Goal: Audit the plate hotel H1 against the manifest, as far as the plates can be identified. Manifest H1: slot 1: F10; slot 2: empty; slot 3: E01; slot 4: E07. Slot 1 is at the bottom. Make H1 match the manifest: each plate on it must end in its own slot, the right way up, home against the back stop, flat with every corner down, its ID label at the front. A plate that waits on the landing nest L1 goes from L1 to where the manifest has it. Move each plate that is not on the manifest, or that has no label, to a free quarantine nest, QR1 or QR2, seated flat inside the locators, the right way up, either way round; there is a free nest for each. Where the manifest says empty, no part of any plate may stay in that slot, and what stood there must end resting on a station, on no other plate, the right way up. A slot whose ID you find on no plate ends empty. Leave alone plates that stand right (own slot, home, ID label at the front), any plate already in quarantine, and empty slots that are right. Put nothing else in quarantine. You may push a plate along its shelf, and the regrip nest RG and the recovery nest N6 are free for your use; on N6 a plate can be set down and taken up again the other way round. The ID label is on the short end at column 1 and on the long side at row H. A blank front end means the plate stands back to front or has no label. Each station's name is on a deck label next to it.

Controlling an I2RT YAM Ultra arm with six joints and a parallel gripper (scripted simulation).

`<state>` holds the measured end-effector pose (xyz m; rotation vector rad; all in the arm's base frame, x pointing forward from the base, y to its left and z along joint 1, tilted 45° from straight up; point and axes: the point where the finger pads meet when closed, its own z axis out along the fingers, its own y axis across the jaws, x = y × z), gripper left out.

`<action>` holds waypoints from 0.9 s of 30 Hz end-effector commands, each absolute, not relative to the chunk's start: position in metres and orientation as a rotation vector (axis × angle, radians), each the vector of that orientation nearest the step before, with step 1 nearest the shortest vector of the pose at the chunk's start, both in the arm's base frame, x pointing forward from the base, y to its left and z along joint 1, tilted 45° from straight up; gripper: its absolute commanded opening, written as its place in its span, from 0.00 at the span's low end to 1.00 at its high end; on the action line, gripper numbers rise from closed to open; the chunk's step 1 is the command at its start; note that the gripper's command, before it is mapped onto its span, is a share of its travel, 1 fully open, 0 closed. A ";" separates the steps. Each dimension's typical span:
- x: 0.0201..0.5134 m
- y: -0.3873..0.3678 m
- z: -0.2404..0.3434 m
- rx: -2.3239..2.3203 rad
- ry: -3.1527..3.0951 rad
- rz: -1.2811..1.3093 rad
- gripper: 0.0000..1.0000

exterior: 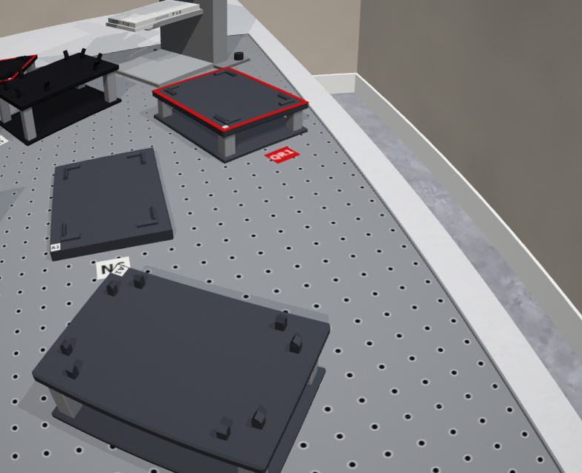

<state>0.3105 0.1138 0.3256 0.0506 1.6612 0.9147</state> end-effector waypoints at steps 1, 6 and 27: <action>0.311 0.112 0.330 0.057 1.647 0.906 1.00; 0.311 0.112 0.330 0.057 1.647 0.906 1.00; 0.289 0.107 0.320 0.057 1.648 0.906 1.00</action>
